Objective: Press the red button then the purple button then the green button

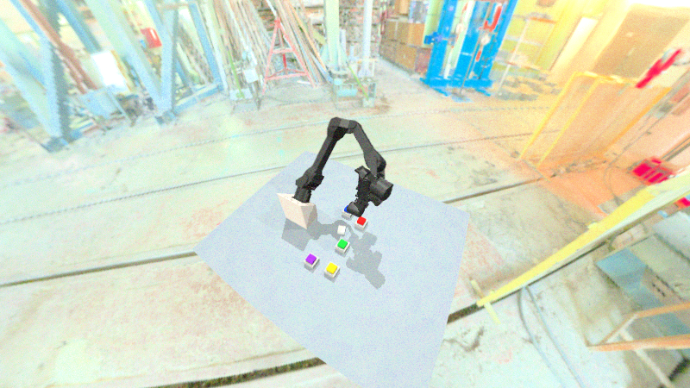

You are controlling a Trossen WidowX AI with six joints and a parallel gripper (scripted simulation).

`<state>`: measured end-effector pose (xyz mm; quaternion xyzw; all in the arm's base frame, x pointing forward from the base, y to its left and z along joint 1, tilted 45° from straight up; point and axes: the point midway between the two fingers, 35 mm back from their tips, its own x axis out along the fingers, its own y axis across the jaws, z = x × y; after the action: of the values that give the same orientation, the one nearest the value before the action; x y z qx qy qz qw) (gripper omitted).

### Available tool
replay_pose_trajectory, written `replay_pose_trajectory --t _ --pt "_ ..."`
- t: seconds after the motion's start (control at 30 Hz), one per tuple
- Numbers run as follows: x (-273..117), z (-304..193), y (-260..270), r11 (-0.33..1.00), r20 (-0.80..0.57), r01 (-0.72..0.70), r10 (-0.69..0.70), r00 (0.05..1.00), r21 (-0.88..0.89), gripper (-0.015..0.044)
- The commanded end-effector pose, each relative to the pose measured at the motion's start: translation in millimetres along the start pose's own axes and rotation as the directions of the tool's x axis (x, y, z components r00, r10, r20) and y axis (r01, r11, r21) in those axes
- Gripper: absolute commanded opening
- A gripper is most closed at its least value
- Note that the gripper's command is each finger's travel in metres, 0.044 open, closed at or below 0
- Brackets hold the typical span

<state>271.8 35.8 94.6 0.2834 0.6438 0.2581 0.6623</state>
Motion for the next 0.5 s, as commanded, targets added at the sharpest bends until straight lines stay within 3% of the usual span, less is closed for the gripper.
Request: replay_pose_trajectory --t 0.0,0.23,0.47 --pt "-7 0 -2 1.0 0.002 0.007 -0.006 1.0 -0.01 0.002" --pt "-21 1 -114 0.998 0.013 0.064 -0.064 0.998 0.003 0.002" --pt "-23 -35 -209 0.998 0.003 0.065 -0.065 0.998 0.005 0.002"
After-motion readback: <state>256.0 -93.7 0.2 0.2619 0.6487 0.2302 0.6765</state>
